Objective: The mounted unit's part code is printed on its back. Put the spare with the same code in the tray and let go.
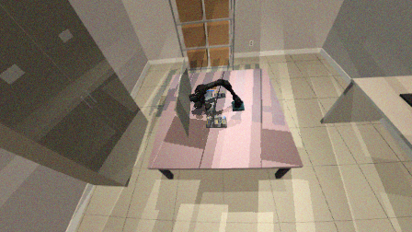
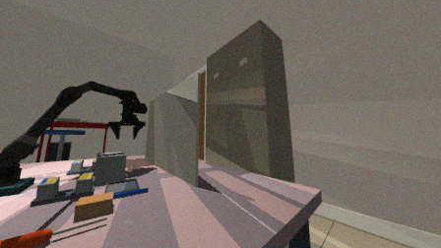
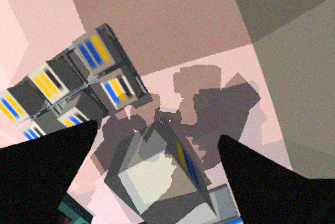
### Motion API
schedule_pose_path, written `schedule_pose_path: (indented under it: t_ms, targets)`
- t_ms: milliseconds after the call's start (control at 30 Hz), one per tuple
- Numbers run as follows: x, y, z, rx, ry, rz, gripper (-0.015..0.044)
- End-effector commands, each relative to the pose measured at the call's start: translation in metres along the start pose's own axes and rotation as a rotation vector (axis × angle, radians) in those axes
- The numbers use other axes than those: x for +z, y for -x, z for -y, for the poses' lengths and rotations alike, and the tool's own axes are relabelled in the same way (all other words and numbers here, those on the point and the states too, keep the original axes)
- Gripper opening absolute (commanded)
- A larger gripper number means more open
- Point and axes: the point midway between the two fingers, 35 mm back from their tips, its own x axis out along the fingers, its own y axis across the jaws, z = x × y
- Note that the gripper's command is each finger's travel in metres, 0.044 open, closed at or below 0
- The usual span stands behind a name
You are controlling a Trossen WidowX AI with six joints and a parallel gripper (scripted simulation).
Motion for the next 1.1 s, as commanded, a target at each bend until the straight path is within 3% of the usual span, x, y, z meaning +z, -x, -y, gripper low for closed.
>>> schedule_pose_path:
  t_ms: [0,100,267,467,1067]
  targets:
    - [0.032,-0.018,-0.060,0.028,0.447,-0.012,0.0440]
    - [0.041,-0.025,-0.084,0.036,0.612,-0.015,0.0440]
    - [0.041,-0.025,-0.084,0.036,0.614,-0.015,0.0440]
    - [0.041,-0.054,-0.085,0.036,0.614,-0.015,0.0300]
    - [0.041,-0.078,-0.085,0.036,0.614,-0.015,0.0300]
